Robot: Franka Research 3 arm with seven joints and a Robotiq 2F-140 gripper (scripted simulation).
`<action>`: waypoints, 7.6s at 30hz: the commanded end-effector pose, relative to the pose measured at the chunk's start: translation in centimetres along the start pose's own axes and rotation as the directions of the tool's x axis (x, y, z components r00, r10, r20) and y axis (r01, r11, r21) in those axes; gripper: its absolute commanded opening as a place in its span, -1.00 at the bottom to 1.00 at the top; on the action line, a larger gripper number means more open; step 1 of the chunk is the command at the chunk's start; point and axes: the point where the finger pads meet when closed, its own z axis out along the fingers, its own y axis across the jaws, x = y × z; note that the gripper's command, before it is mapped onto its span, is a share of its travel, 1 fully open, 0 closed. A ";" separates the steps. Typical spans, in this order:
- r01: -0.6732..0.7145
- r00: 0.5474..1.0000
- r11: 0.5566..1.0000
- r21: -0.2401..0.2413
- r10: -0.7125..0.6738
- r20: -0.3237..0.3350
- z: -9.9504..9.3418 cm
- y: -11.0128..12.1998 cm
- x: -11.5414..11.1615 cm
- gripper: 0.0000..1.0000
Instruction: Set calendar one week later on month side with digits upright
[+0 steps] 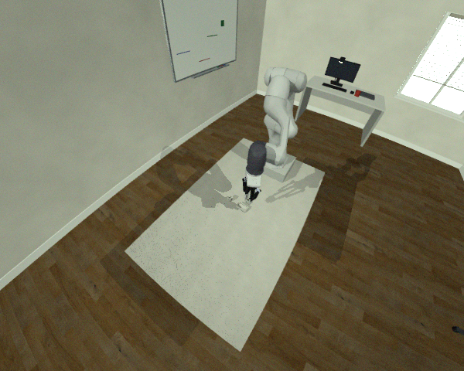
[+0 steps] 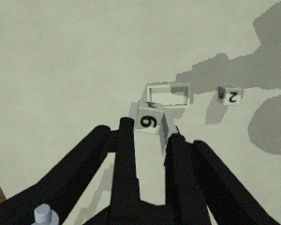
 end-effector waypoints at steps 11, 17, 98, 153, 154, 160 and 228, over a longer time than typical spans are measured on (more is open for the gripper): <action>0.333 0.943 0.943 0.015 -0.334 0.000 0.0 -1.0 -0.1 -0.68; 0.429 0.903 0.903 0.015 -0.429 -0.002 0.0 -1.4 -0.2 -0.68; 0.979 -0.202 -0.202 -0.001 -0.979 -0.020 0.2 -6.7 -1.7 -0.68; 0.978 -0.206 -0.207 0.000 -0.978 -0.021 9.7 -6.8 -1.8 -0.68; 0.978 -0.206 -0.207 0.000 -0.978 -0.021 9.7 -6.8 -1.8 -0.68; 0.978 -0.206 -0.207 0.000 -0.978 -0.021 9.7 -6.8 -1.8 -0.68; 0.980 -0.199 -0.199 0.000 -0.980 -0.021 9.7 -6.9 -1.5 -0.68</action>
